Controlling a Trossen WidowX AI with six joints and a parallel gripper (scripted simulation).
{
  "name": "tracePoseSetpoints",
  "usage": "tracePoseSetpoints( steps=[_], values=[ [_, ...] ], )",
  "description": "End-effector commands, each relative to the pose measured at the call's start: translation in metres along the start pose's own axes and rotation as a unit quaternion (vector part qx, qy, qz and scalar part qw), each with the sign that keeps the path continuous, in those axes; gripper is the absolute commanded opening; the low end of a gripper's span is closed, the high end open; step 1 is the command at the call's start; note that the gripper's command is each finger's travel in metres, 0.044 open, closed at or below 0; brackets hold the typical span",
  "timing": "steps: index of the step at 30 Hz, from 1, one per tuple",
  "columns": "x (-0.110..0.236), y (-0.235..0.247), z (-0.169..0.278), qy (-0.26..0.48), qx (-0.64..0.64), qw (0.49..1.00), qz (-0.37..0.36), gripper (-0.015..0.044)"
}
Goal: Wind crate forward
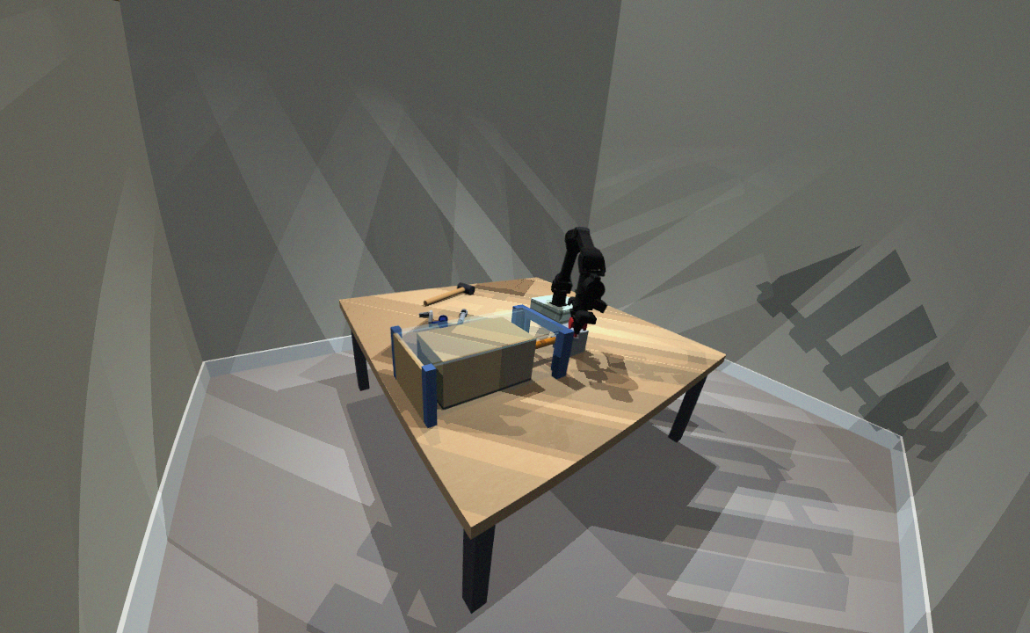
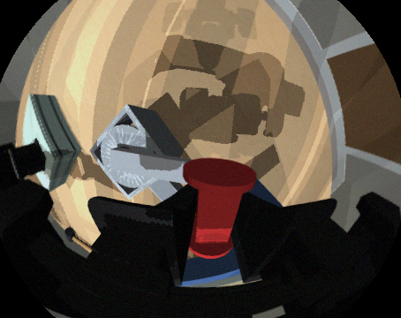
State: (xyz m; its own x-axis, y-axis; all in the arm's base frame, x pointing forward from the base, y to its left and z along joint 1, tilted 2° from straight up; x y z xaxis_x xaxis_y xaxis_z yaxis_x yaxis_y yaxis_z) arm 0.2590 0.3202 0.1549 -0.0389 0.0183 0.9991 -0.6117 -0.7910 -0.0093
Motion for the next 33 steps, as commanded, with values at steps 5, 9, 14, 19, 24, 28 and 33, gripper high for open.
tracePoseSetpoints(
  steps=[5,9,14,19,24,28,33],
  values=[
    [-0.001,0.000,-0.025,-0.017,0.008,1.000,-0.002,0.0000],
    [-0.001,0.002,-0.031,-0.018,0.008,1.000,-0.002,0.0000],
    [-0.001,0.004,-0.039,-0.018,0.008,1.000,-0.002,0.0000],
    [-0.001,0.006,-0.046,-0.018,0.008,1.000,-0.002,0.0000],
    [-0.001,0.009,-0.053,-0.019,0.008,1.000,-0.002,0.0000],
    [0.000,0.012,-0.058,-0.019,0.008,1.000,-0.002,0.0000],
    [0.000,0.016,-0.065,-0.019,0.008,1.000,-0.002,0.0000]
  ],
)
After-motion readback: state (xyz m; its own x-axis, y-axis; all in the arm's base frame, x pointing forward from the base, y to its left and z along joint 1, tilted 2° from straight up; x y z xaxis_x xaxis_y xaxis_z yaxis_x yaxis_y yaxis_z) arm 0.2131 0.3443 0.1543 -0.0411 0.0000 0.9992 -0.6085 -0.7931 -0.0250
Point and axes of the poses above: the point midway between the two fingers, 35 mm back from their tips, its own x axis back along the fingers, its own y axis across the jaws, z = x × y, the point moved 8 cm from there along x, back along the fingers, and after that the axes turned 2 degrees about x, right-handed, at the moved point
